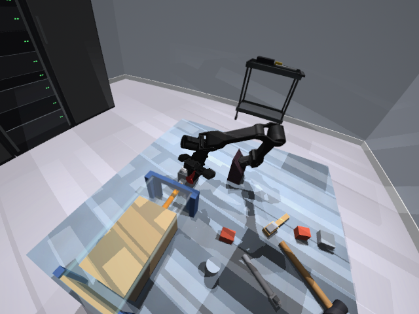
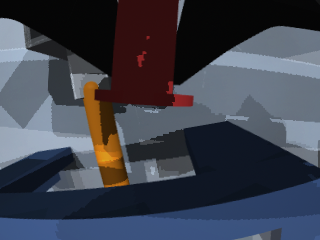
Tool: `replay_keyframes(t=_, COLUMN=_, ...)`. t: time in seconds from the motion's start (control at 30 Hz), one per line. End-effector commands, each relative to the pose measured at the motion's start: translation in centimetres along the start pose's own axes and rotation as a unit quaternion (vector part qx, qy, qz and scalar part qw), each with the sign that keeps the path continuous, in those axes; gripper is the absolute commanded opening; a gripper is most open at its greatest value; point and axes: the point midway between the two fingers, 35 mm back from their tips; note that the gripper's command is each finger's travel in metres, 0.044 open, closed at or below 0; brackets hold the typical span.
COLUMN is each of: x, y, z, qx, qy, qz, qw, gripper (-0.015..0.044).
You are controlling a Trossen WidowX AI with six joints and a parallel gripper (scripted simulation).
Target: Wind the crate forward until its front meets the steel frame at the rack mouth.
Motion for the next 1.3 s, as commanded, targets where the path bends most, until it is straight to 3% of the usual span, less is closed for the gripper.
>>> replay_keyframes(t=0.0, x=0.7, y=0.1, z=0.7, qx=-0.004, qy=-0.006, qz=0.004, qw=1.0, gripper=0.0)
replay_keyframes(t=1.27, x=4.0, y=1.9, z=3.0, qx=-0.004, qy=-0.007, qz=0.006, qw=1.0, gripper=0.0)
Point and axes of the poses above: the point midway between the two fingers, 35 mm back from their tips, its own y axis back along the fingers, its own z axis across the jaws, x = y × z, and after that the axes turned 14 degrees about y, right-handed
